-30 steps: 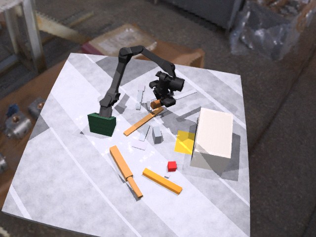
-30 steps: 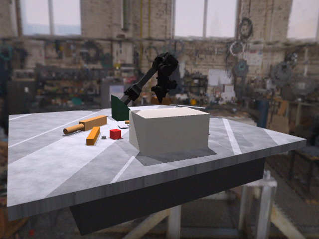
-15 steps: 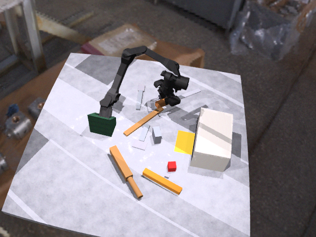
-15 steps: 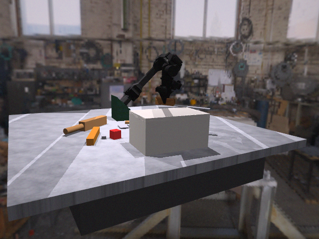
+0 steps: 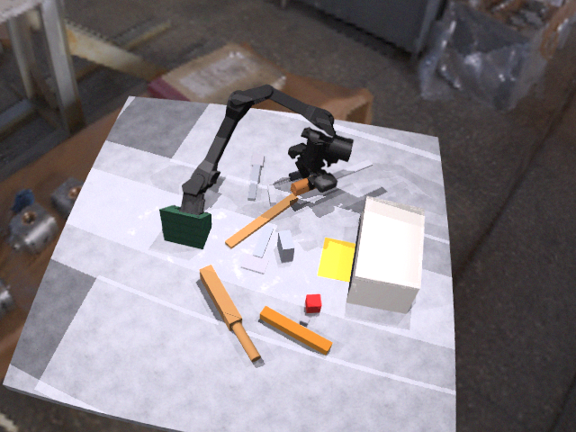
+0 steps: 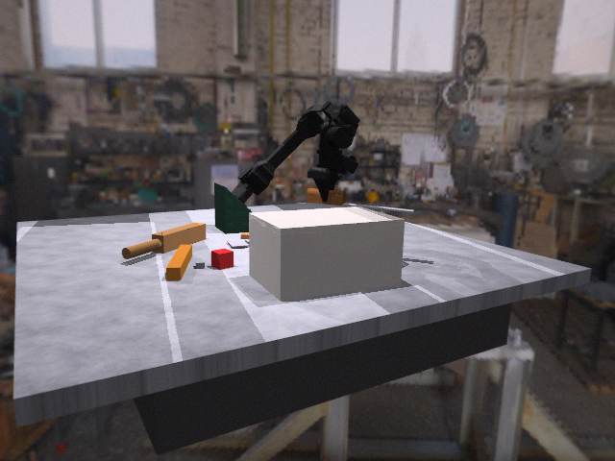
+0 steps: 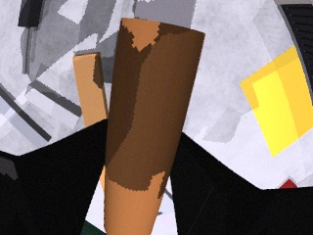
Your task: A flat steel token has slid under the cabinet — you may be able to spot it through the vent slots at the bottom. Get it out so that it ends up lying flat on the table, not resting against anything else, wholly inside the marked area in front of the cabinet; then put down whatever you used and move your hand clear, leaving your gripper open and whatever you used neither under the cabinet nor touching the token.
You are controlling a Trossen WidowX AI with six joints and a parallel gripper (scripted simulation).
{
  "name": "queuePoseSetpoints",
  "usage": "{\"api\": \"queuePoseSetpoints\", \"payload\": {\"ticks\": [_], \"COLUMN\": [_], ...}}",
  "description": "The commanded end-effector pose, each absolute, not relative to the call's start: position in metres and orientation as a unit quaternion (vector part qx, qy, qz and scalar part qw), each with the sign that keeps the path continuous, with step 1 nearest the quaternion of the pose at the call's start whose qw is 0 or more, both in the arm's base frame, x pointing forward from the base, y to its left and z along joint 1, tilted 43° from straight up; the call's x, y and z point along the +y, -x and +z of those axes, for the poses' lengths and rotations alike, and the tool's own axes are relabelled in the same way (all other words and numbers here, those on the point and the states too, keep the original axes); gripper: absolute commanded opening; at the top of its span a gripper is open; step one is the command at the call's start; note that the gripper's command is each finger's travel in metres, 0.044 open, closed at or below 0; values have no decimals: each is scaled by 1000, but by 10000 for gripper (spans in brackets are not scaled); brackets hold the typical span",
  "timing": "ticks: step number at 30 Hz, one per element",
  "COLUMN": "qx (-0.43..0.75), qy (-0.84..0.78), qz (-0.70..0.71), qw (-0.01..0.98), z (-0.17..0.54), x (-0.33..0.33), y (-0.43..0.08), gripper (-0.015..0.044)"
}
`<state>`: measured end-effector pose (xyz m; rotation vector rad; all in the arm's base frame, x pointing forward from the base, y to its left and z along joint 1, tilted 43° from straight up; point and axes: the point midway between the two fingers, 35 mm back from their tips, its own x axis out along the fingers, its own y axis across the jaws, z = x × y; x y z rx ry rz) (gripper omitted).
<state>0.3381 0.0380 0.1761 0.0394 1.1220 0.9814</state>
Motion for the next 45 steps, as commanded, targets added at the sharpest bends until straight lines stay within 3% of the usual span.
{"api": "queuePoseSetpoints", "payload": {"ticks": [1,45], "qx": [501,418], "qy": [-18,109], "qz": [447,525], "qw": [741,733], "z": [181,180], "x": [35,35], "y": [-341,-338], "gripper": [0,0]}}
